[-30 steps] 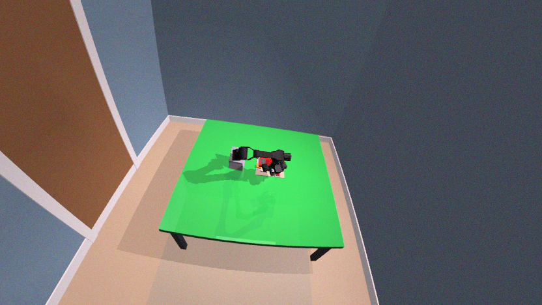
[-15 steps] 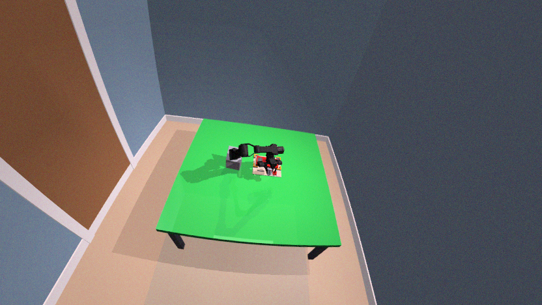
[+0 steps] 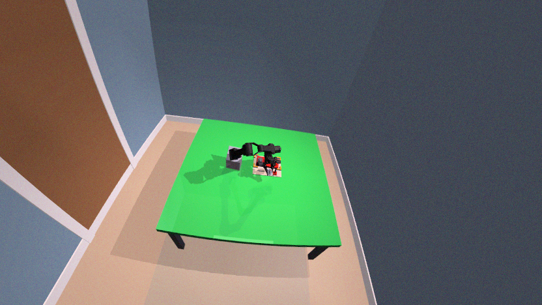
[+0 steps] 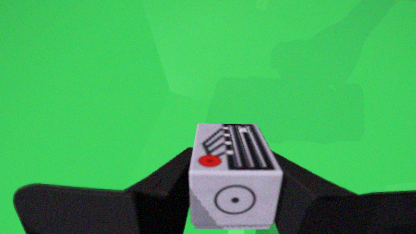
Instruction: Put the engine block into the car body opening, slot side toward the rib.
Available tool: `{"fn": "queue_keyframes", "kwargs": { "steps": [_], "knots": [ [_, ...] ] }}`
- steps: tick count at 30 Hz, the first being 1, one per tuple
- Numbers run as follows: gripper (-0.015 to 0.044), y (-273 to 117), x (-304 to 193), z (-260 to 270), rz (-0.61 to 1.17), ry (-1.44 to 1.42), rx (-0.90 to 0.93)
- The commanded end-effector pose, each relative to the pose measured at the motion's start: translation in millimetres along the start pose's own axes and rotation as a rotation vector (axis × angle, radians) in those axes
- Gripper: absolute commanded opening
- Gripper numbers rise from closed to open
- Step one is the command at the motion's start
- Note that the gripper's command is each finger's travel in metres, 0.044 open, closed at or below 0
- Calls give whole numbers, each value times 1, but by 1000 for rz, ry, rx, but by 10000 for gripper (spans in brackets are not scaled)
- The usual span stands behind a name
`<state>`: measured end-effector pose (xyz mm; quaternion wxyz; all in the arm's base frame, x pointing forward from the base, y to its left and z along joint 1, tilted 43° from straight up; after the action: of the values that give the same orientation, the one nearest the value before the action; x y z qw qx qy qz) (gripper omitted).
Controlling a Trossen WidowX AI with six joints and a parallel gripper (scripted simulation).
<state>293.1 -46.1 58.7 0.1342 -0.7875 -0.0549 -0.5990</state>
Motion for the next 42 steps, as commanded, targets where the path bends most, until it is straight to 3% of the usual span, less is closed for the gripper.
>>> {"fn": "queue_keyframes", "kwargs": {
  "steps": [1, 42],
  "knots": [
    [0, 6, -5, -2, -16, -8, 0],
    [0, 63, -54, -5, -19, -11, -1]
  ]
}}
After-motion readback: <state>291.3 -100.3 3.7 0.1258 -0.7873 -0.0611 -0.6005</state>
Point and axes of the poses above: the point midway between the two fingers, 35 mm back from their tips, its own y axis out along the fingers, its own z axis across the jaws, x = y × z, the point moved 2 cm from there along -y, back along the fingers, and after that the axes turned 1 degree about y, right-handed, at the moved point
